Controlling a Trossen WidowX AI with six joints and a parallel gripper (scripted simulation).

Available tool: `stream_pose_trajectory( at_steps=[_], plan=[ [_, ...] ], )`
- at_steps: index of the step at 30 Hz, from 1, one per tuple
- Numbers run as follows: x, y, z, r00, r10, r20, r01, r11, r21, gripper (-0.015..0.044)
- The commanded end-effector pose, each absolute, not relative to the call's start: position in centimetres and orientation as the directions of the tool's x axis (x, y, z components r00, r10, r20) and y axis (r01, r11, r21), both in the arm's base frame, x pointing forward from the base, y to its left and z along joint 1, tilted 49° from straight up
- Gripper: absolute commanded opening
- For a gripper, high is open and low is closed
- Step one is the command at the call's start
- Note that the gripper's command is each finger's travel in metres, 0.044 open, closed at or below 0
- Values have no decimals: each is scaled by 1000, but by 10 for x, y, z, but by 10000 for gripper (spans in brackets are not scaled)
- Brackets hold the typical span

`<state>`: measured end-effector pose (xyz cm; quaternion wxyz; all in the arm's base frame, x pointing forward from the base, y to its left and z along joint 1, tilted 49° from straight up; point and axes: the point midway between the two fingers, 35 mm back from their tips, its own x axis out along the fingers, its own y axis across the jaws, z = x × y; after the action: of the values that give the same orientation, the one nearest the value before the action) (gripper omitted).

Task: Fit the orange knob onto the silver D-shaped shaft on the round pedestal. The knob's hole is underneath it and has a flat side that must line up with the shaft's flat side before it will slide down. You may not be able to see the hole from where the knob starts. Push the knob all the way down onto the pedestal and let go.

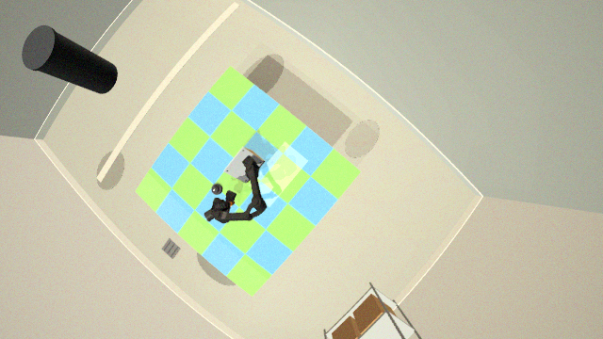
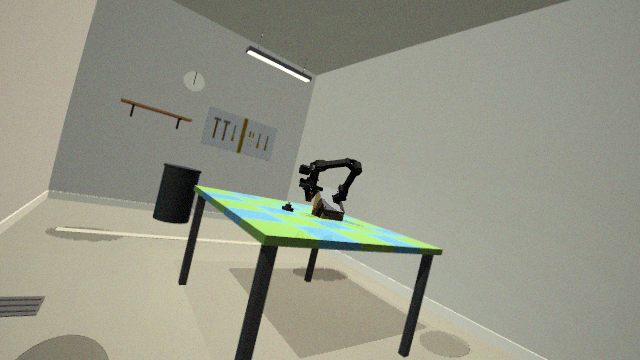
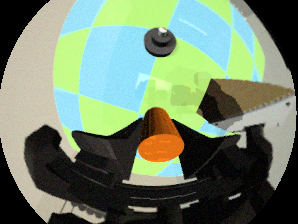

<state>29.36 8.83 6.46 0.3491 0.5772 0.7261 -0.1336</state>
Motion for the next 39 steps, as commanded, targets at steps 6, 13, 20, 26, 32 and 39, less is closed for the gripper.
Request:
stream_pose_trajectory(
  at_steps=[6,13,20,26,32,39],
  plan=[
    [297,64,85,-87,748,-658,930,299,216,0],
    [301,58,82,-87,749,-657,930,298,217,0],
    [311,50,65,-86,748,-659,929,298,217,0],
    [318,43,50,-86,747,-659,929,298,217,0],
    [325,36,34,-85,746,-660,929,298,217,0],
    [332,28,15,-85,746,-661,929,299,218,0]
  ],
)
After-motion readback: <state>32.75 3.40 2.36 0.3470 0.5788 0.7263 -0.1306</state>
